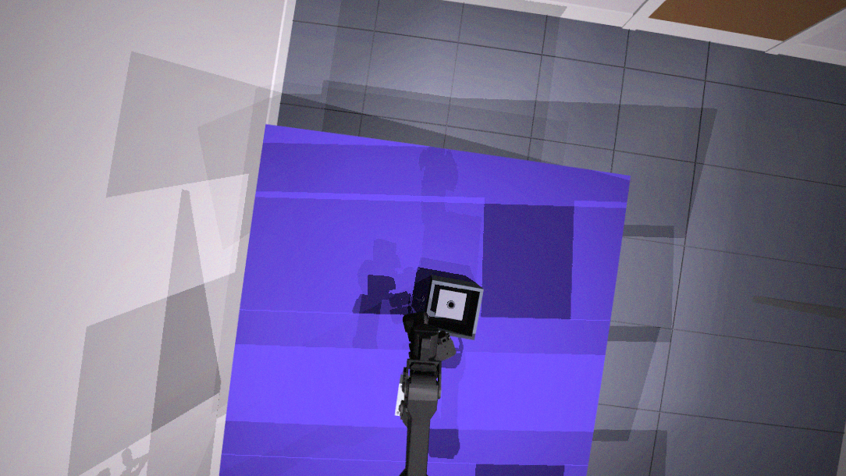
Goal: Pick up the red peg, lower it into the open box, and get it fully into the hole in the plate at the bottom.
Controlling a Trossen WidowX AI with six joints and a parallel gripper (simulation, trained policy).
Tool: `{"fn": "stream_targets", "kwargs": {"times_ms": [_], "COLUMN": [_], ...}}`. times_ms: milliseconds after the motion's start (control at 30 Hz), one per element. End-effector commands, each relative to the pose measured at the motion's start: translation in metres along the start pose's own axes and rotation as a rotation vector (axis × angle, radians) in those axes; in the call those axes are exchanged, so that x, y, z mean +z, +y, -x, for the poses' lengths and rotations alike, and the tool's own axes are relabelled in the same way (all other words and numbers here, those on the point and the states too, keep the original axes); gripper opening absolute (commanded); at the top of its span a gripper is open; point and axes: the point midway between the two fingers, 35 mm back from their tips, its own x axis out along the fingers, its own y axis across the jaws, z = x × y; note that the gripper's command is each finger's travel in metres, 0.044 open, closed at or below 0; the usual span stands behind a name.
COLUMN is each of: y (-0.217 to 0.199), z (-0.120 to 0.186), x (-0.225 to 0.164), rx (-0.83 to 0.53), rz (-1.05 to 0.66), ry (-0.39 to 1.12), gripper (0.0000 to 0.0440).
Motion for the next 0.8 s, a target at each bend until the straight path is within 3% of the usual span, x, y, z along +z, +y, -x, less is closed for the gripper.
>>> {"fn": "stream_targets", "kwargs": {"times_ms": [0,767], "y": [0.0,0.003], "z": [-0.002,-0.025], "x": [0.01,0.065], "rx": [-0.019,-0.072], "rz": [-0.005,-0.042], "ry": [-0.009,-0.014], "gripper": [0.0,0.0]}}
